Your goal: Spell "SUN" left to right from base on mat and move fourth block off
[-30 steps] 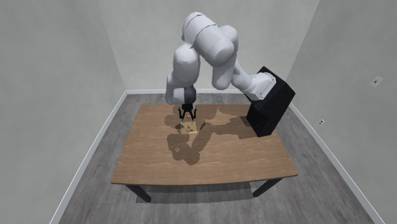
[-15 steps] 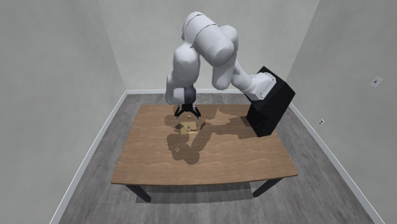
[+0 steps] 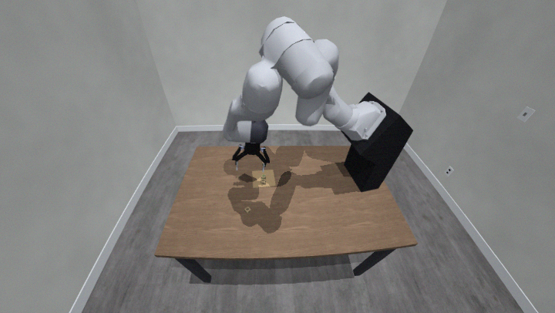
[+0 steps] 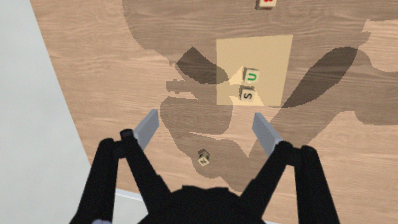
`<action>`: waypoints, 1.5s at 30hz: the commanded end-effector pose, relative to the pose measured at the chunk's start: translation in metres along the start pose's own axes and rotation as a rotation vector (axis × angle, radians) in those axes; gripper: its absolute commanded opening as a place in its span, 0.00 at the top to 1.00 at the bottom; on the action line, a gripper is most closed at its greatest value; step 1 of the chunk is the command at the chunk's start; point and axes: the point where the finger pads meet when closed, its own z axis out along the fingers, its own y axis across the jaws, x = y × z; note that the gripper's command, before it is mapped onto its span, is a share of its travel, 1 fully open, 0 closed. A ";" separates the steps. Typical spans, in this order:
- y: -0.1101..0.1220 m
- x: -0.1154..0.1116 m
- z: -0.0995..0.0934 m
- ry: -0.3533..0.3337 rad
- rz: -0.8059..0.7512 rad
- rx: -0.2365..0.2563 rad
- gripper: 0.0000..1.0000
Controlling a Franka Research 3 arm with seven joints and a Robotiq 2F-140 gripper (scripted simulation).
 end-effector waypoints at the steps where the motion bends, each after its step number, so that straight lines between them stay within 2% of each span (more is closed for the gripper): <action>1: -0.031 -0.013 -0.002 -0.035 -0.118 0.065 0.00; 8: -0.075 -0.030 -0.012 -0.060 -0.227 0.151 0.00; 10: -0.075 -0.030 -0.012 -0.060 -0.227 0.151 0.00; 11: -0.089 -0.037 -0.016 -0.068 -0.271 0.179 0.00; 24: -0.145 -0.079 -0.036 -0.104 -0.502 0.291 0.00; 27: -0.149 -0.083 -0.038 -0.106 -0.521 0.298 0.00; 28: -0.156 -0.092 -0.041 -0.112 -0.571 0.314 0.00; 35: -0.171 -0.117 -0.049 -0.127 -0.705 0.345 0.00; 42: -0.178 -0.142 -0.055 -0.138 -0.844 0.362 0.00; 44: -0.178 -0.142 -0.055 -0.138 -0.844 0.362 0.00; 45: -0.178 -0.151 -0.056 -0.142 -0.896 0.365 0.00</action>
